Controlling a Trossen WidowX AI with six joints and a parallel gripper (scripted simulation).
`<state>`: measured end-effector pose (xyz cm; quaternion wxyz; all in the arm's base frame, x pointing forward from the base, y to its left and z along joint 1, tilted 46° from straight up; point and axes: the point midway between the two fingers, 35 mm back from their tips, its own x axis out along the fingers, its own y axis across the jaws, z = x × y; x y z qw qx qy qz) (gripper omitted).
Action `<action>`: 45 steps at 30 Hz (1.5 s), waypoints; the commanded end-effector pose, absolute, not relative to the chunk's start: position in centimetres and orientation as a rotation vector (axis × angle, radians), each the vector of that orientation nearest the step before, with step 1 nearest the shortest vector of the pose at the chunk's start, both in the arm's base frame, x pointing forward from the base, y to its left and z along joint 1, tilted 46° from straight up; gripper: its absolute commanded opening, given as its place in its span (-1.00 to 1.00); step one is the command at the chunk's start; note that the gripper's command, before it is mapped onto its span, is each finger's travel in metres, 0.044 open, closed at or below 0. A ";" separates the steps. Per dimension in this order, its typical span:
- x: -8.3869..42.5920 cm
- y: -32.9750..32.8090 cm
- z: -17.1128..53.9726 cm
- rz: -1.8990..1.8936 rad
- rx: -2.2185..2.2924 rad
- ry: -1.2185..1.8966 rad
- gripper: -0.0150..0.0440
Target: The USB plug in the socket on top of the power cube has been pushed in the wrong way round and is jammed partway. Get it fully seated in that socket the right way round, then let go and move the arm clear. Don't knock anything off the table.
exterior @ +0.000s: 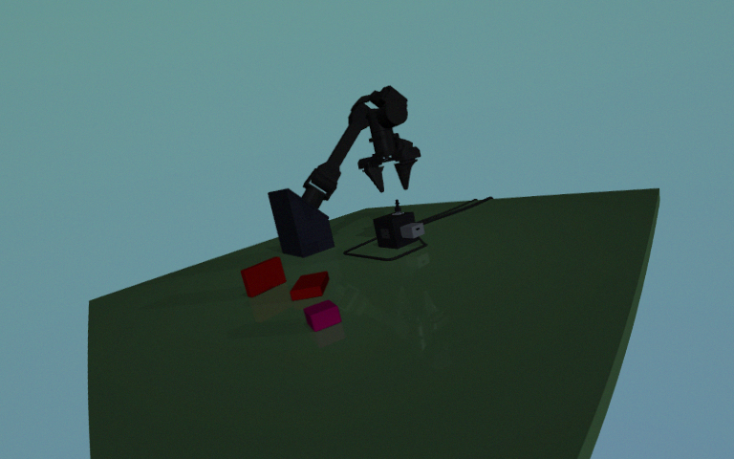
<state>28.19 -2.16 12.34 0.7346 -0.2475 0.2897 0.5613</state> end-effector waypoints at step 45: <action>29.3 -0.1 10.5 1.244 -0.565 0.619 0.47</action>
